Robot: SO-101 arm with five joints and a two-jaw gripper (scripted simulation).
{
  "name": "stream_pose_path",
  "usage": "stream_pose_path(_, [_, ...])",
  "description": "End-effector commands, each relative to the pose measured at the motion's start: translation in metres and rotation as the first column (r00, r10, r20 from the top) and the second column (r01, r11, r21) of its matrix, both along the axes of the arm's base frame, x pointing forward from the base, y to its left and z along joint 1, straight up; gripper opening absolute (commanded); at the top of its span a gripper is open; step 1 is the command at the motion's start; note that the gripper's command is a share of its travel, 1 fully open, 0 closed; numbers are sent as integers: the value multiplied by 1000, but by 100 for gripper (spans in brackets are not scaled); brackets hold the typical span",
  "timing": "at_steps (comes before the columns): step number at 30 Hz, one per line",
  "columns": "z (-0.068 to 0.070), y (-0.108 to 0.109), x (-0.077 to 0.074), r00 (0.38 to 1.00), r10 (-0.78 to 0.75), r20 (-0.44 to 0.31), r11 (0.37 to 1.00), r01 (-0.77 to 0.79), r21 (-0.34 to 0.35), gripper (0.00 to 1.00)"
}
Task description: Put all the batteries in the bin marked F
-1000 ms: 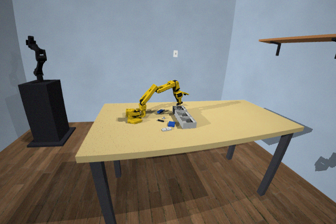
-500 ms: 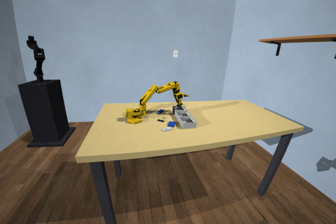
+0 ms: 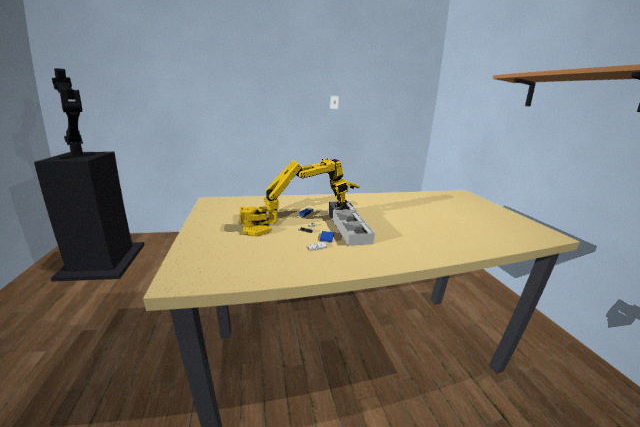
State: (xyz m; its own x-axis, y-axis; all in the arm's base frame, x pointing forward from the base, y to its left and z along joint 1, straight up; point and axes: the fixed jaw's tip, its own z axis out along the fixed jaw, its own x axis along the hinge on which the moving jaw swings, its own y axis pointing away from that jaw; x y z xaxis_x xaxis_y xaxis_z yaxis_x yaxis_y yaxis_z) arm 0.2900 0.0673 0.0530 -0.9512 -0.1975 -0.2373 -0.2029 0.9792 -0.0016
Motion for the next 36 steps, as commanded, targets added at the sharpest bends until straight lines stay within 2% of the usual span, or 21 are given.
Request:
stream_pose_path(1, [13, 5, 5, 997, 1, 71, 1000, -3, 19, 0])
stream_pose_path(14, [1, 5, 5, 997, 1, 71, 1000, -3, 19, 0])
stream_pose_path(35, [1, 5, 5, 997, 1, 71, 1000, -3, 19, 0])
stream_pose_path(36, [9, 5, 5, 994, 1, 105, 1000, -3, 26, 0])
